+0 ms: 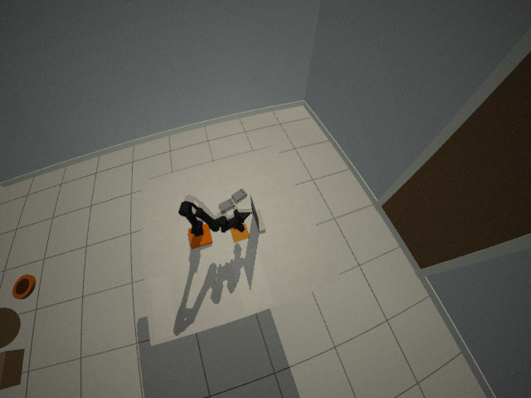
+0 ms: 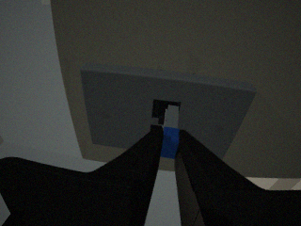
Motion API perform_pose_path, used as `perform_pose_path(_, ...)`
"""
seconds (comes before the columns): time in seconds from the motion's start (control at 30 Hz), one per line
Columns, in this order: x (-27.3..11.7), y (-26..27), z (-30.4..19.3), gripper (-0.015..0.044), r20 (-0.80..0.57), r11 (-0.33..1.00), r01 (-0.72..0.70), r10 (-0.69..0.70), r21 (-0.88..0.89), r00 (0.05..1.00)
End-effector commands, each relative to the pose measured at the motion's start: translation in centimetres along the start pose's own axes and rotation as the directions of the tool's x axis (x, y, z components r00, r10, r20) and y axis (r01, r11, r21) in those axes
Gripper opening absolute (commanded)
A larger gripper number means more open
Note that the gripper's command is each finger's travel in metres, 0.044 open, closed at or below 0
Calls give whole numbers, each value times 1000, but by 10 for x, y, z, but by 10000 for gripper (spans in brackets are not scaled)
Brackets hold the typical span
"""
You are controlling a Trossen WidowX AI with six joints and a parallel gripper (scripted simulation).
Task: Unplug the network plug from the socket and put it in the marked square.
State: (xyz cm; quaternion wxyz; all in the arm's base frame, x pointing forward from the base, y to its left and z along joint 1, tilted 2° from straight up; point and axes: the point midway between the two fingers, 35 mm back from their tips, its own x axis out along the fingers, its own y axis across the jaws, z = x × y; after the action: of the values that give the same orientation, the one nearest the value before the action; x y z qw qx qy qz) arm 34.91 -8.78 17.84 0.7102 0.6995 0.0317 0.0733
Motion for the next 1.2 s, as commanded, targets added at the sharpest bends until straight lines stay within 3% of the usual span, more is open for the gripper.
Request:
perform_pose_path(0.0,-5,-1,-2,0,-2,1000,1,-1,0,1000)
perform_pose_path(1.17,-29,-1,-5,0,-2,1000,3,-3,0,1000)
